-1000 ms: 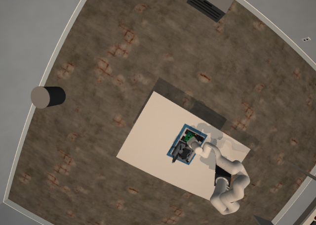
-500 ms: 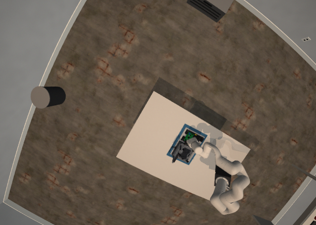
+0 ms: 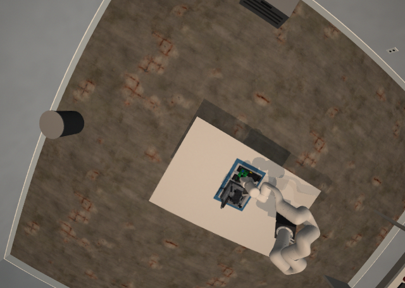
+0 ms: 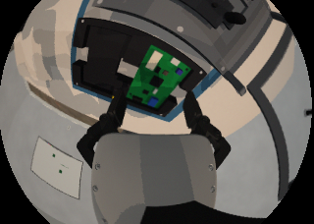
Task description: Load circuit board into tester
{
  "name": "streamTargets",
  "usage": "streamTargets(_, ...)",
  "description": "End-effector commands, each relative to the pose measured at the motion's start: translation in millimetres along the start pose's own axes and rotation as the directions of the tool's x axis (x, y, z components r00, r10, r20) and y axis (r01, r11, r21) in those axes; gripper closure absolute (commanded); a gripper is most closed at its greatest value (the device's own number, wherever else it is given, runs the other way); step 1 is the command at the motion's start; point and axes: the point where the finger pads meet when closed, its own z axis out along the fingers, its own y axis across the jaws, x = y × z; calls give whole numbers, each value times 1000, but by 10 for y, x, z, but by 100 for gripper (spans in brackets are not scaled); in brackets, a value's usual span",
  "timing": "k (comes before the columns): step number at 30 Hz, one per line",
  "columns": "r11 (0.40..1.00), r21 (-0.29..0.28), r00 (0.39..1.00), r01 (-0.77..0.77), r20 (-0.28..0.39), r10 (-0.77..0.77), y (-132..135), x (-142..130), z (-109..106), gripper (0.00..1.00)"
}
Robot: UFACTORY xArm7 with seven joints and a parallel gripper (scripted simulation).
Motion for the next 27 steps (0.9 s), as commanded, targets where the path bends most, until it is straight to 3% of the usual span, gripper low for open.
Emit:
streamTargets(1, 986, 1, 986, -166, 20, 166, 6, -12, -11, 0)
streamTargets(14, 903, -4, 903, -429, 20, 429, 6, -12, -11, 0)
streamTargets(27, 888, -5, 888, -460, 19, 460, 6, -12, -11, 0)
